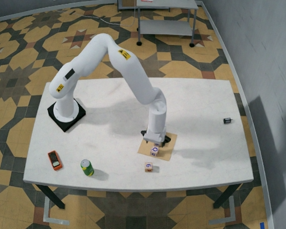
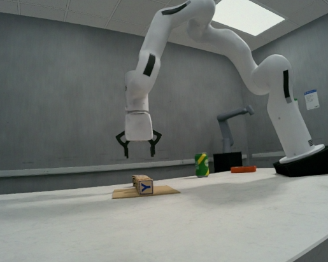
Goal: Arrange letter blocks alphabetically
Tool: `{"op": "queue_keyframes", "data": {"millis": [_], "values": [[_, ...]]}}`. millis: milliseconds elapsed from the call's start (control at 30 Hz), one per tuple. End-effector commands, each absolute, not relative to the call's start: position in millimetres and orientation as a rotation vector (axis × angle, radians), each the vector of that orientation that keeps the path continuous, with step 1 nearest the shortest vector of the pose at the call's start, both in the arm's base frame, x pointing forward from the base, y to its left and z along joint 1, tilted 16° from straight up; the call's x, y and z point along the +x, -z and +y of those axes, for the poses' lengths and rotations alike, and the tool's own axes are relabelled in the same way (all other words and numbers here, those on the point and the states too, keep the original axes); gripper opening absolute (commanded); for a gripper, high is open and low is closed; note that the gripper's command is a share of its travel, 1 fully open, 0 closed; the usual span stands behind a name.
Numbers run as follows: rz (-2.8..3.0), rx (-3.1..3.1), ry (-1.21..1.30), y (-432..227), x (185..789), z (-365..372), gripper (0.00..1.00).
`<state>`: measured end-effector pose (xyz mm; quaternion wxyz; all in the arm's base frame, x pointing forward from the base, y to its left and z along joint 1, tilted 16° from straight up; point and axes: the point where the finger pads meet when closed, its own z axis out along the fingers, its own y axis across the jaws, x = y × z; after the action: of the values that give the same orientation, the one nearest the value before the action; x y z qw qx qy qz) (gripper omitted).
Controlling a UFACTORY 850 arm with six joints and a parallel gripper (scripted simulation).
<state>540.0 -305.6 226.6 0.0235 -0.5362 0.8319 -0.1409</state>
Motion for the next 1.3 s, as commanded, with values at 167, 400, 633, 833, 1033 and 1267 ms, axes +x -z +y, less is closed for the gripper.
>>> {"op": "queue_keyframes", "data": {"millis": [167,400,633,833,1033,1267], "values": [[2.574,-1.659,0.439,-262.2,533.8,-298.4,1.00],[2.574,-1.659,0.439,-292.1,527.9,-291.8,1.00],[2.574,-1.659,0.439,-299.2,526.4,-290.3,1.00],[2.574,-1.659,0.439,-299.4,526.4,-290.2,1.00],[2.574,-1.659,0.439,-299.4,526.4,-290.2,1.00],[2.574,-1.659,0.439,-299.4,526.4,-290.2,1.00]]}}
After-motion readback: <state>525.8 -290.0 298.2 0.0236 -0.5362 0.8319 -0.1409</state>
